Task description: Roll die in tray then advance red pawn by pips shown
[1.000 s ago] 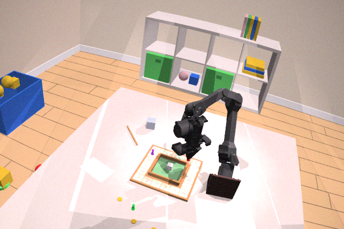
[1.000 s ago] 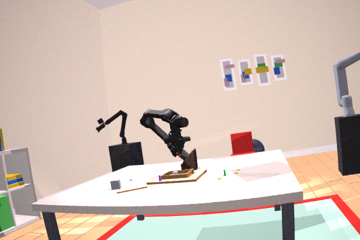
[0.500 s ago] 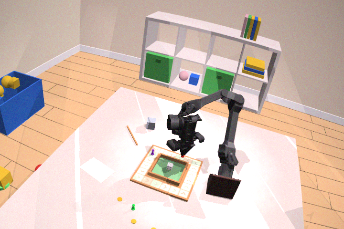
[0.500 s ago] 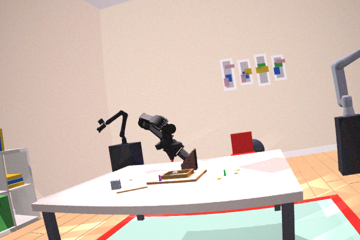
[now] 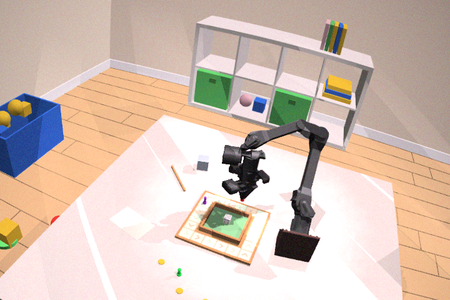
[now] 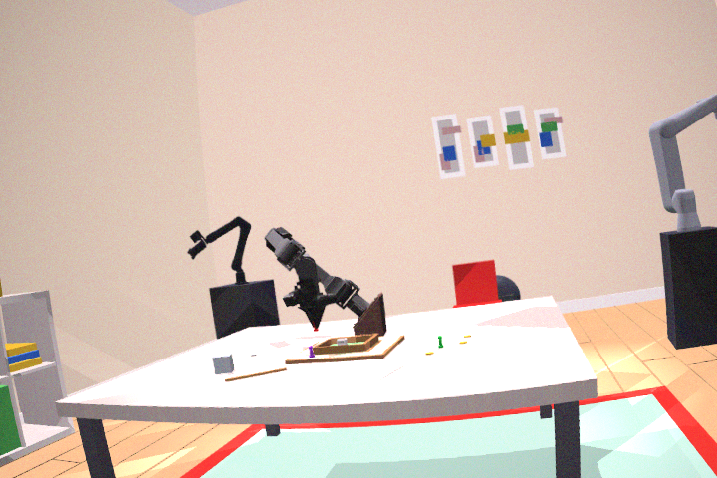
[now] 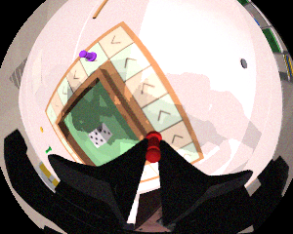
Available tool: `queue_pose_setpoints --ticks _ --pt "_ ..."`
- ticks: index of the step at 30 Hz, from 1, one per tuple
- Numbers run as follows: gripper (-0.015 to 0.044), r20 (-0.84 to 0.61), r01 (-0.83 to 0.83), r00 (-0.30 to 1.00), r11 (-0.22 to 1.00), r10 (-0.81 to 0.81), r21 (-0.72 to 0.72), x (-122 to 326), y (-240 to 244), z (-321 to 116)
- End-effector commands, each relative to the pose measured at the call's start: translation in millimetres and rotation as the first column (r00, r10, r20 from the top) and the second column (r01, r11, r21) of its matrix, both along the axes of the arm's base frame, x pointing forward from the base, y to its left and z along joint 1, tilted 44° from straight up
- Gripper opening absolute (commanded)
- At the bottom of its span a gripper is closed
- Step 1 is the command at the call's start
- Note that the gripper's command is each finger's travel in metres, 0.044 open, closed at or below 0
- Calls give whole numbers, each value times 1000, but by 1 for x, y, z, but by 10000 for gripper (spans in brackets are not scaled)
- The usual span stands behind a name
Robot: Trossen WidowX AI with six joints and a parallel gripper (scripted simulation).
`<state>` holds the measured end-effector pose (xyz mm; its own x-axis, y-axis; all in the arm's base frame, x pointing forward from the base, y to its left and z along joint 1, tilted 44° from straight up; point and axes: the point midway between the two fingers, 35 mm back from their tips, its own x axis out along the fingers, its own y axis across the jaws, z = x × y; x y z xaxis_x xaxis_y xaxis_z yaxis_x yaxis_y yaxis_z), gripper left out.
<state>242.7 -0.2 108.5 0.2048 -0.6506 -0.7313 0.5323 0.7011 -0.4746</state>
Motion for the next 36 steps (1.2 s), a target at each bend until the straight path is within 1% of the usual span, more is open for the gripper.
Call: queue_pose_setpoints --ticks 1,6,14,31,36 --pt "0 14 2 1000 1000 -2 -15 4 -12 7" --pt "0 14 2 1000 1000 -2 -14 5 -15 4" --pt "0 15 2 1000 1000 -2 -16 11 -35 -17" --pt "0 15 2 1000 1000 -2 -17 15 -46 -30" --pt "131 21 4 1000 1000 -4 -11 14 -43 -26"
